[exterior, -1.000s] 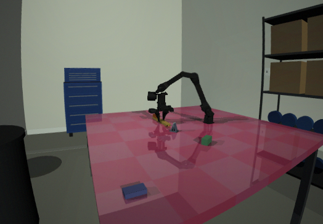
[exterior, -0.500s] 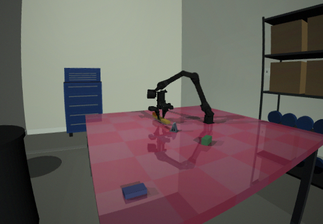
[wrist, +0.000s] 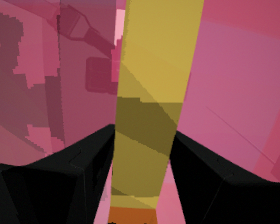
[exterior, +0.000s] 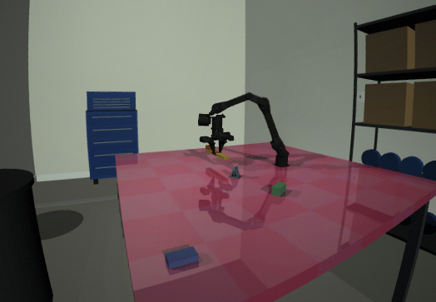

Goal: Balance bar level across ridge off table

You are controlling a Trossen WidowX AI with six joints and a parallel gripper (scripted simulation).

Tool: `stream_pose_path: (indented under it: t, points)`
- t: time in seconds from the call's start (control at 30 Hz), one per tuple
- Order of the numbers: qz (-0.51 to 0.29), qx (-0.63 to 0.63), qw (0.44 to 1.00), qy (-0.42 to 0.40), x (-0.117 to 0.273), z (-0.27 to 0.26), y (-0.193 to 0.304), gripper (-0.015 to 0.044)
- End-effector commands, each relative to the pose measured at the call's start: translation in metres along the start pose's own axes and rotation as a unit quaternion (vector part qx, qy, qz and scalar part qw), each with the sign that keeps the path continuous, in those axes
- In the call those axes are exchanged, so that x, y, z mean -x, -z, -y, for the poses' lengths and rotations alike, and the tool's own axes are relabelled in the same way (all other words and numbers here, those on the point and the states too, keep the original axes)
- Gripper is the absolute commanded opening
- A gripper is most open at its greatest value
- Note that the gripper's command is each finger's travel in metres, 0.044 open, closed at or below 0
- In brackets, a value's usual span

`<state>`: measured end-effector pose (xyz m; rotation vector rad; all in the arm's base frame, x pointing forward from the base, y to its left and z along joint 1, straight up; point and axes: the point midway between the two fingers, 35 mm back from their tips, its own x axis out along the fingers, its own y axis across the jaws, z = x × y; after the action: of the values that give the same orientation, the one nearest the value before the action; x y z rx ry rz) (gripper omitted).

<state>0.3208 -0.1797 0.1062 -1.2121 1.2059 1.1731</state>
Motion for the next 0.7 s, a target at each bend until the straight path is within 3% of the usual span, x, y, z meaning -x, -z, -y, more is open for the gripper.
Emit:
stream_pose_path:
  t: [0.0,0.67]
  points:
    - [-0.003,0.001,1.0,0.001,0.012,0.0,0.001,0.0]
    - [-0.003,0.017,1.0,0.001,0.048,0.002,-0.014,0.0]
